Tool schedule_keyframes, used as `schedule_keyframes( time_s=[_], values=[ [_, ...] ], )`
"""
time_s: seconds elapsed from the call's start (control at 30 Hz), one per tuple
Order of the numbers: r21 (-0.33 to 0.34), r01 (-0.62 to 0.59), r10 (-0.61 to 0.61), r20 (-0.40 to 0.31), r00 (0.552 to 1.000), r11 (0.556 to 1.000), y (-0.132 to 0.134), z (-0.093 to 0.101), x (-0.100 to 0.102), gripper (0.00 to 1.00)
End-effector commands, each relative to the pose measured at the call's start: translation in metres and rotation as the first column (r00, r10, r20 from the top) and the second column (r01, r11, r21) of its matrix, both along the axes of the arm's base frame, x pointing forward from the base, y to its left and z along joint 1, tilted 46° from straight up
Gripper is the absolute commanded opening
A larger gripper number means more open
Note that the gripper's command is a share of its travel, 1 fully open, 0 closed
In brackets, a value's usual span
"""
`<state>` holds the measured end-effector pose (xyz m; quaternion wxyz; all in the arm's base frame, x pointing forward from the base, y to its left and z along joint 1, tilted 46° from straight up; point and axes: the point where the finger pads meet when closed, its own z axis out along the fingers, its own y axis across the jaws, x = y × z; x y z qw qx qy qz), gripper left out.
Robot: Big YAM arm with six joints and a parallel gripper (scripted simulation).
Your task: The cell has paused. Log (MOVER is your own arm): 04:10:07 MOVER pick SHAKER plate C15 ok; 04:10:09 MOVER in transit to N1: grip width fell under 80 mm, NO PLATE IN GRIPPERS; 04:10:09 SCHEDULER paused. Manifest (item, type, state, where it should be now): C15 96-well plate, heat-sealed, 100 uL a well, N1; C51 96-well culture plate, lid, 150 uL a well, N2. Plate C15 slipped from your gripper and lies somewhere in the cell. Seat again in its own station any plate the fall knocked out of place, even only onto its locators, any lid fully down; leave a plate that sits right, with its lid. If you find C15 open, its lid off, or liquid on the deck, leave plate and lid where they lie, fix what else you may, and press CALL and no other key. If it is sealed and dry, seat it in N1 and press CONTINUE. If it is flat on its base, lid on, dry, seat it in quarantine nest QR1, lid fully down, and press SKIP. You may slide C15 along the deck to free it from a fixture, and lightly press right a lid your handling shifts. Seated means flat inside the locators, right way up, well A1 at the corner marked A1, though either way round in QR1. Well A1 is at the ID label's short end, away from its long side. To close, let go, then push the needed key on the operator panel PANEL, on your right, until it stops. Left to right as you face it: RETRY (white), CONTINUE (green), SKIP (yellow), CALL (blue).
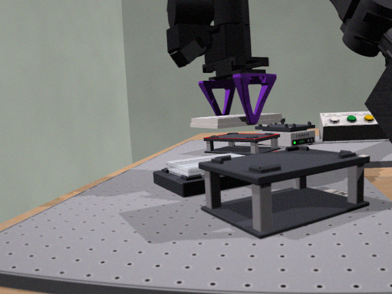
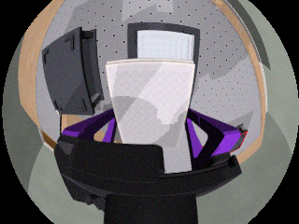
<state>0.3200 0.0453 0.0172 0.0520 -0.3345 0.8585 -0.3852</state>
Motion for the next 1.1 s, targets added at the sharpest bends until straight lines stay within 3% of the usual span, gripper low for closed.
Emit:
schedule_keyframes(
  time_s=[0.0,1.07],
  values=[
    [0.015,-0.007,0.007,0.026,1.000,1.000,0.016,-0.006,0.003,0.00],
    [0.032,-0.008,0.007,0.043,0.999,0.999,0.053,-0.037,-0.004,0.00]
  ],
)
